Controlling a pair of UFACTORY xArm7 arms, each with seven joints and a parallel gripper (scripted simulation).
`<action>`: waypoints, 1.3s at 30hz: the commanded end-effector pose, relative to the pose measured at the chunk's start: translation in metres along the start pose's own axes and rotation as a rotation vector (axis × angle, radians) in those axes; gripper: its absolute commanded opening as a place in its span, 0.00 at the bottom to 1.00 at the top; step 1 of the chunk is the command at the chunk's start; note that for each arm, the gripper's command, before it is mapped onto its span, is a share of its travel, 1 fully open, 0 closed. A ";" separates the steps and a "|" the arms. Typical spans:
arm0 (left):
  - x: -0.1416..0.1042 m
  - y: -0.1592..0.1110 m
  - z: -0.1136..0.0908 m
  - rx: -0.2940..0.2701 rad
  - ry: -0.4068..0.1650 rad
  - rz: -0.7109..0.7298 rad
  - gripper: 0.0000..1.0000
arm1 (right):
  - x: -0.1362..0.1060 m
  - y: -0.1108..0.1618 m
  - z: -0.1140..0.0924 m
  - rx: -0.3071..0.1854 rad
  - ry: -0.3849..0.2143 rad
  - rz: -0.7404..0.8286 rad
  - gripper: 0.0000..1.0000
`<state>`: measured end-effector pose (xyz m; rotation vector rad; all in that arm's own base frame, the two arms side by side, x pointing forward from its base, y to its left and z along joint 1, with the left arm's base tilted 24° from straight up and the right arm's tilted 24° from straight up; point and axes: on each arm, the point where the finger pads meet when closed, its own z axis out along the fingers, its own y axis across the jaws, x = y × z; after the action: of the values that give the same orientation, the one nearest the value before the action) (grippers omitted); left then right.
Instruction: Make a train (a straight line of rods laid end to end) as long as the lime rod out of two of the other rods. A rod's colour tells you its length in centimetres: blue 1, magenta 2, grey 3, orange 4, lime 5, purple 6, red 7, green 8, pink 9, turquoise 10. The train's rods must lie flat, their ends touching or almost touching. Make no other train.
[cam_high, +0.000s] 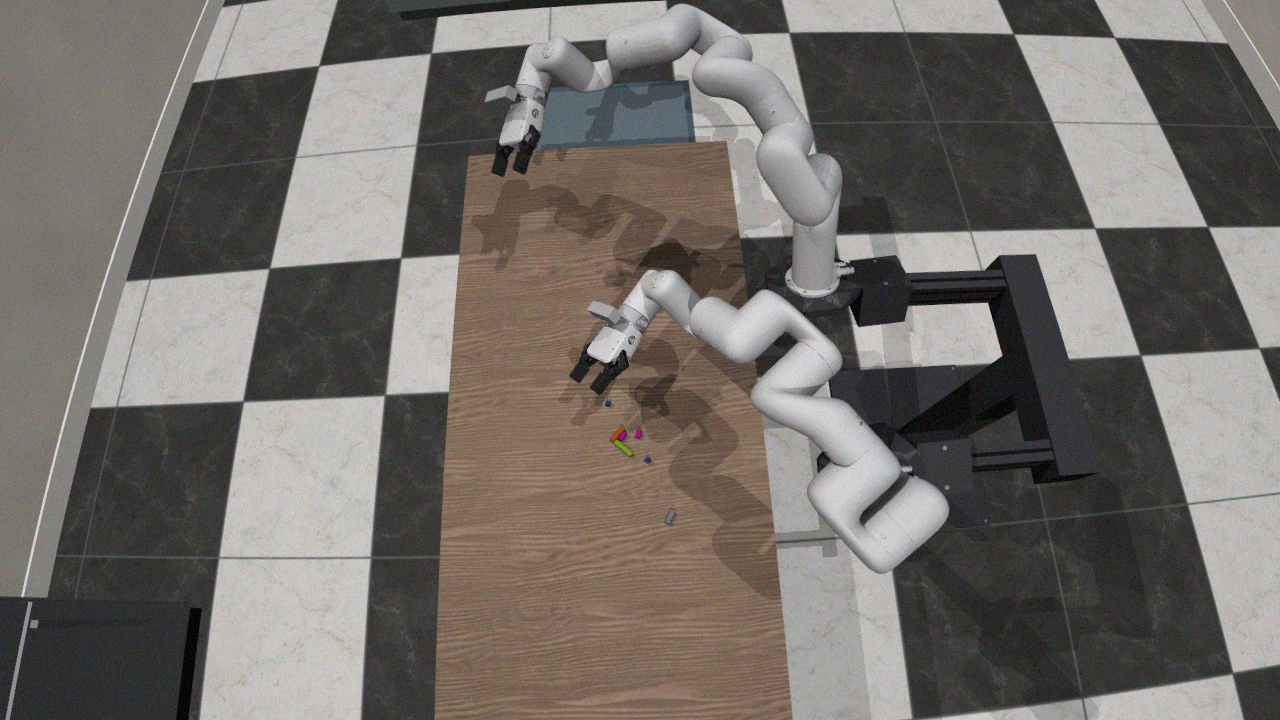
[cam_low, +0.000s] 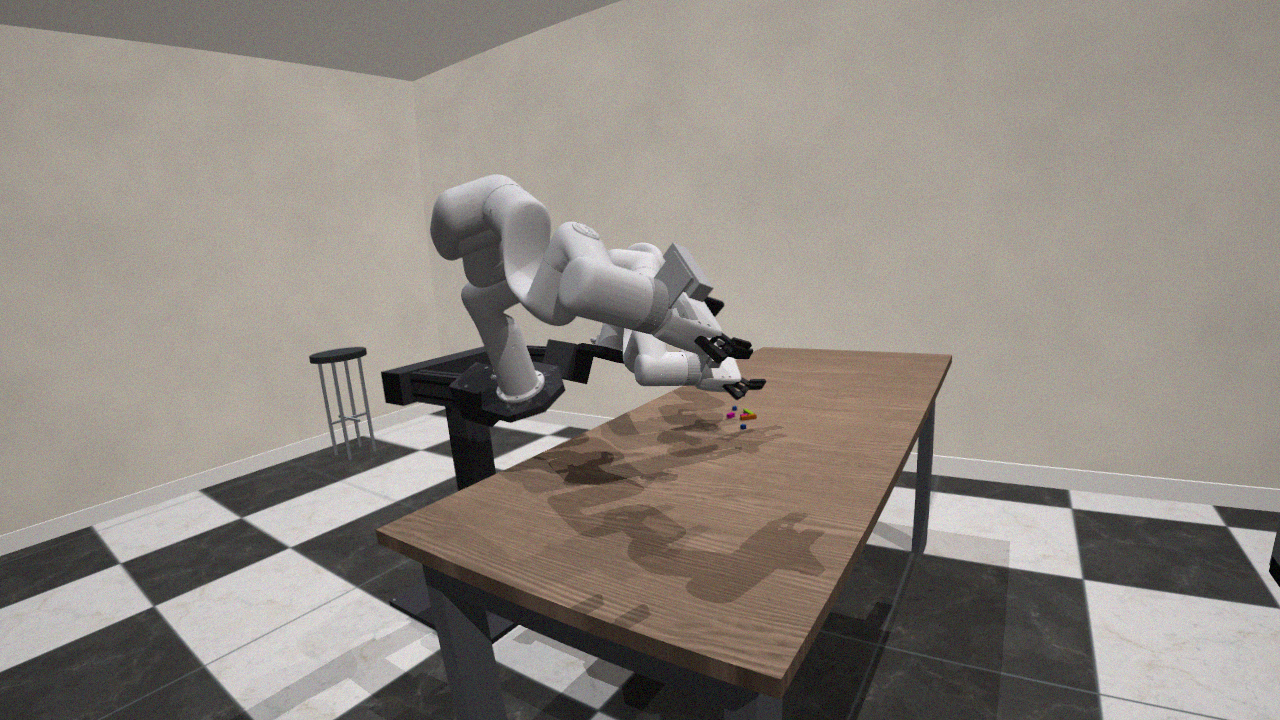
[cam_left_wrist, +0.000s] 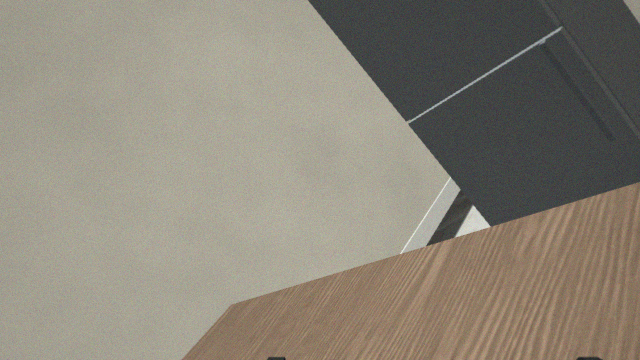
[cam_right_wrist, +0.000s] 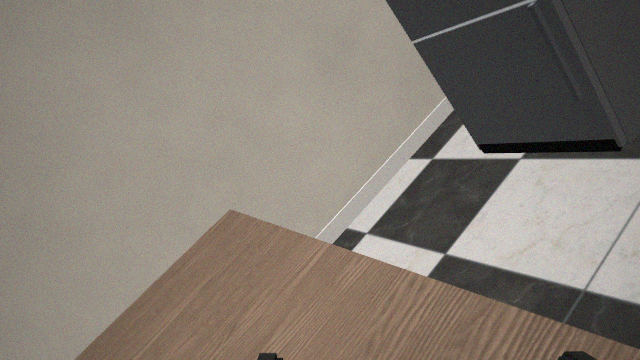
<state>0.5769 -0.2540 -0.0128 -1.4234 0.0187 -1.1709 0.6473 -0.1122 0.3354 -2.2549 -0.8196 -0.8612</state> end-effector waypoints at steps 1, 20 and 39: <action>0.003 -0.001 -0.001 -0.001 0.000 -0.006 1.00 | 0.003 -0.001 -0.001 -0.002 0.002 -0.006 1.00; 0.003 -0.001 0.001 -0.001 -0.005 -0.003 1.00 | 0.002 -0.001 -0.003 -0.004 0.001 -0.002 1.00; -0.032 -0.077 0.115 -0.145 -0.594 0.312 1.00 | -0.088 0.011 -0.163 -0.300 -0.048 0.383 1.00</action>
<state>0.5868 -0.1506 0.0359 -1.6912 -0.0800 -0.5811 0.5502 -0.2537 0.3652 -2.5633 -0.3063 -0.7913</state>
